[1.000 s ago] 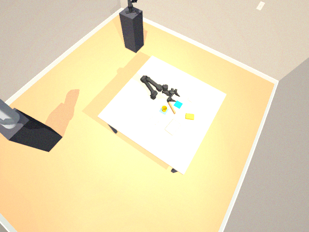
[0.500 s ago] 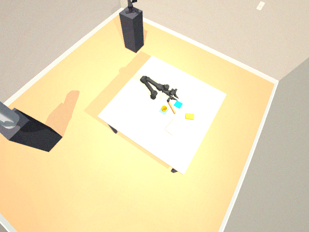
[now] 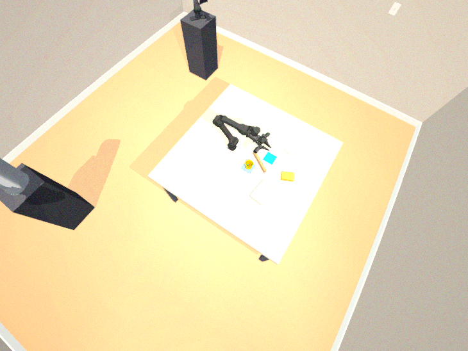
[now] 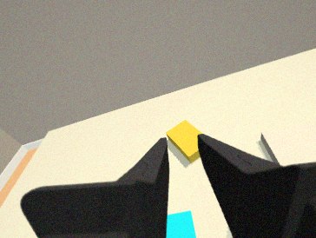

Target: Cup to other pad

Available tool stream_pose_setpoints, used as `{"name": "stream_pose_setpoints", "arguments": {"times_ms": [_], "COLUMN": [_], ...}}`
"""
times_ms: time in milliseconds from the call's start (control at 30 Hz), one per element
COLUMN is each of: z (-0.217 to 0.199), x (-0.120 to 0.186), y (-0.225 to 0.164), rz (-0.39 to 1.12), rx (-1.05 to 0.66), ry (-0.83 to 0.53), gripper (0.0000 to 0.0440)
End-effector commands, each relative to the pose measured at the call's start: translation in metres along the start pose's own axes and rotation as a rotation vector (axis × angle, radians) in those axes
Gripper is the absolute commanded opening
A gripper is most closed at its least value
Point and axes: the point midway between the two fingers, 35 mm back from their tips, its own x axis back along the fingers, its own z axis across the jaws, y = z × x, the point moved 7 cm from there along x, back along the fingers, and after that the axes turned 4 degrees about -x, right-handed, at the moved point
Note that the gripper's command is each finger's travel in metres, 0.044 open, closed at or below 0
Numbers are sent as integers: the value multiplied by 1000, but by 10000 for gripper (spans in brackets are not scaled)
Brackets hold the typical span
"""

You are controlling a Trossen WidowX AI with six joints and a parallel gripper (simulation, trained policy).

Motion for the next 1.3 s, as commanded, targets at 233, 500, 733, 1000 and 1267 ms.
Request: {"name": "stream_pose_setpoints", "arguments": {"times_ms": [233,500,733,1000,1267], "z": [11,15,17,17,16], "x": [1,0,0,0,0], "y": [2,0,-3,-6,-10], "rz": [164,295,407,534,658], "rx": [-97,-145,-167,-175,-166], "ry": [-14,-52,-96,-154,-219], "gripper": [112,114,127,133,131]}}
